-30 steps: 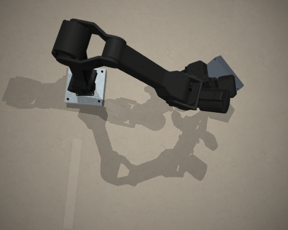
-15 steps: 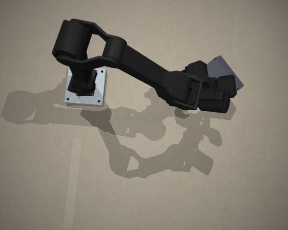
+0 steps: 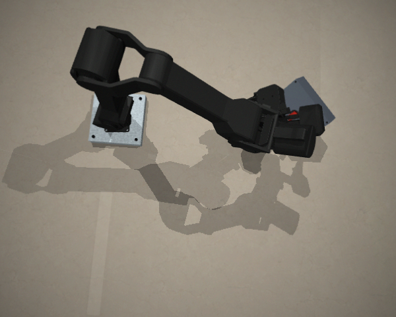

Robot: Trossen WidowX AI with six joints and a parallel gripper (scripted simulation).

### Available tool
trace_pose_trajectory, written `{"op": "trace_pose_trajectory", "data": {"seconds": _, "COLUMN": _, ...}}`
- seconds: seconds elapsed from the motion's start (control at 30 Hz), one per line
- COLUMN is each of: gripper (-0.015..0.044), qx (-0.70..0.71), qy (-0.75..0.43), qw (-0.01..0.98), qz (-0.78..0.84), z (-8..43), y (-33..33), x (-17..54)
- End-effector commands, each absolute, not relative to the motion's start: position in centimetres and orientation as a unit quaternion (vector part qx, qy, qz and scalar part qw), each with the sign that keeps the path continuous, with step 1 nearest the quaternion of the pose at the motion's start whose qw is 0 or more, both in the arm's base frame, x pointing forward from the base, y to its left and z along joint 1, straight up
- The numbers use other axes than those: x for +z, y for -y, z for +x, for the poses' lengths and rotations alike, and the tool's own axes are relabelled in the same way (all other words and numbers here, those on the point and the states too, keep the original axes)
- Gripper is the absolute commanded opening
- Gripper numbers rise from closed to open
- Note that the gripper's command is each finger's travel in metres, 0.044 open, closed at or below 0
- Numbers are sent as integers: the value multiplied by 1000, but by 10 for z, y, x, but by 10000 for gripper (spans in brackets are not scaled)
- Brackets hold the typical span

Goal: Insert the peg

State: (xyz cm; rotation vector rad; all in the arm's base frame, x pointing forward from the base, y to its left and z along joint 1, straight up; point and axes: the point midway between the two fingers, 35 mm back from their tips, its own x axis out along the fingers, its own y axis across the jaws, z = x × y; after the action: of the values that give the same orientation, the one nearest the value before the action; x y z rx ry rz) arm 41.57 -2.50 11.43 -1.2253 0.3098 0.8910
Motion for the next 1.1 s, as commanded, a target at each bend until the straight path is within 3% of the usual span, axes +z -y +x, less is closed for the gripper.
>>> {"op": "trace_pose_trajectory", "data": {"seconds": 0.0, "gripper": 440, "qx": 402, "qy": -138, "qw": 715, "qz": -555, "z": 412, "y": 29, "x": 121}}
{"op": "trace_pose_trajectory", "data": {"seconds": 1.07, "gripper": 440, "qx": 405, "qy": -144, "qw": 715, "qz": -552, "z": 368, "y": 65, "x": 163}}
